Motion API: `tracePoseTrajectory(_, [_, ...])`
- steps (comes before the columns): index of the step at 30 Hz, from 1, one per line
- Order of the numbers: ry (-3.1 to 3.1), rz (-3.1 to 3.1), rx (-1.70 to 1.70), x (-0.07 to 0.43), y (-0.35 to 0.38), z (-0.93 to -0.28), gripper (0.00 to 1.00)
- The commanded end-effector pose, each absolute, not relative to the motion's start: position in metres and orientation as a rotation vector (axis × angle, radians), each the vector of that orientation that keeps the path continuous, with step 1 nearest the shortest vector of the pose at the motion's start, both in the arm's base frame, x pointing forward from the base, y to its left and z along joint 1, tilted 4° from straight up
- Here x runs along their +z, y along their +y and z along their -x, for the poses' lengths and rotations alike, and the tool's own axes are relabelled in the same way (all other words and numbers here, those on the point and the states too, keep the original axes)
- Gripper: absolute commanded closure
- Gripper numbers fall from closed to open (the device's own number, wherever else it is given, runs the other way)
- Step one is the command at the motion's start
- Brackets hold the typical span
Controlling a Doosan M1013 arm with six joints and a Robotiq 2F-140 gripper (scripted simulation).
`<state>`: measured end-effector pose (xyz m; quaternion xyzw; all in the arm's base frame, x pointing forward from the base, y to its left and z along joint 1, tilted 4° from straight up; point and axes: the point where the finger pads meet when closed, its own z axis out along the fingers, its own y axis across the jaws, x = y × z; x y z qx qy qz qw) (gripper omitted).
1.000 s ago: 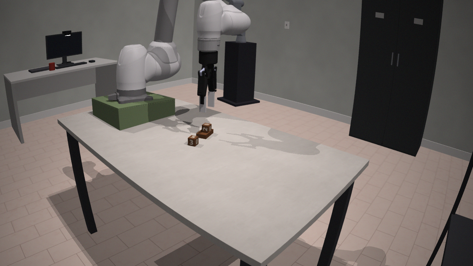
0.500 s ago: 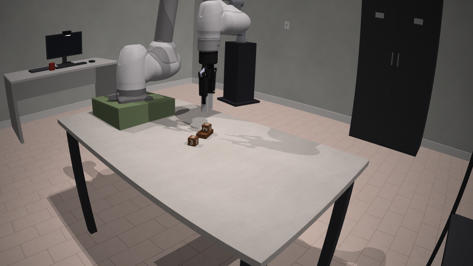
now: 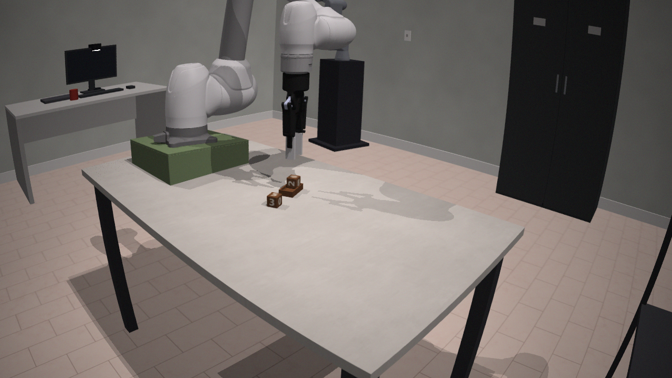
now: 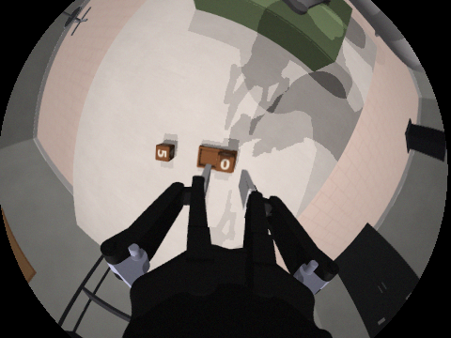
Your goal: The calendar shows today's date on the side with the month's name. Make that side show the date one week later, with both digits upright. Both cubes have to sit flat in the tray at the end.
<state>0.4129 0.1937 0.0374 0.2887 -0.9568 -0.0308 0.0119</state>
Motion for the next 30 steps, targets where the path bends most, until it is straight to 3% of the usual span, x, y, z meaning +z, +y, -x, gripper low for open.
tracePoseTrajectory(1, [-2.983, -0.9, -0.096, 0.037, 0.194, -0.413, 0.64])
tracePoseTrajectory(30, [-2.983, -0.901, -0.097, 0.009, 0.195, -0.412, 0.64])
